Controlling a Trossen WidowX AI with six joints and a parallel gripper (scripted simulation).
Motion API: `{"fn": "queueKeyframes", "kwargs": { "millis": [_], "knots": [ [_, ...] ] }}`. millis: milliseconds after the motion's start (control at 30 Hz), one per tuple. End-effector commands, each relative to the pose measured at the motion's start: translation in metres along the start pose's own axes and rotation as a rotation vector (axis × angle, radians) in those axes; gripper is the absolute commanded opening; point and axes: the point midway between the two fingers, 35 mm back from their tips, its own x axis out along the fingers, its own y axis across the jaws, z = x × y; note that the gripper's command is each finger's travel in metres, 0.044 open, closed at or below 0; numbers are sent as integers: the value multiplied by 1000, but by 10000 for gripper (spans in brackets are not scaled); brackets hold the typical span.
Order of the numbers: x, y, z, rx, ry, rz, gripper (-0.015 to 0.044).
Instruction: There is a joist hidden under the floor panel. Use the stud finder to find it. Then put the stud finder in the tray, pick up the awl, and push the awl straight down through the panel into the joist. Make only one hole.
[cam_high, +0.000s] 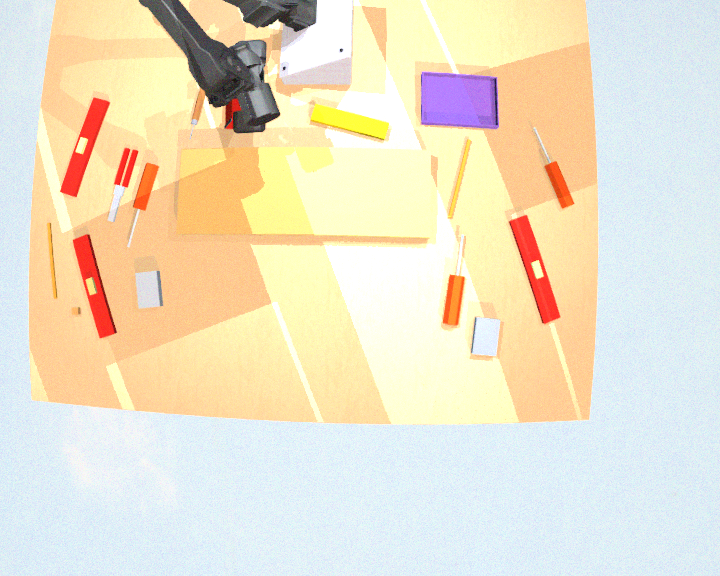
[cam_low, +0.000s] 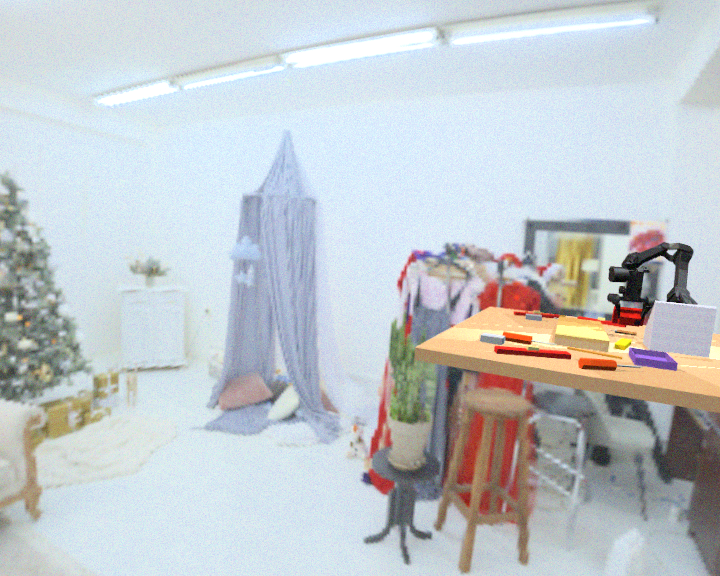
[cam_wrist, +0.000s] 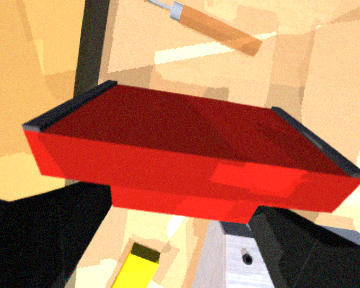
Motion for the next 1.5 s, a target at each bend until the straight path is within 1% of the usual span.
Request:
{"fn": "queueKeyframes", "kwargs": {
  "millis": [0, 1467],
  "knots": [
    [-4, 2, 1, 9, 7, 9, 0],
    [2, -1, 7, -3, 258, -14, 0]
  ]
}}
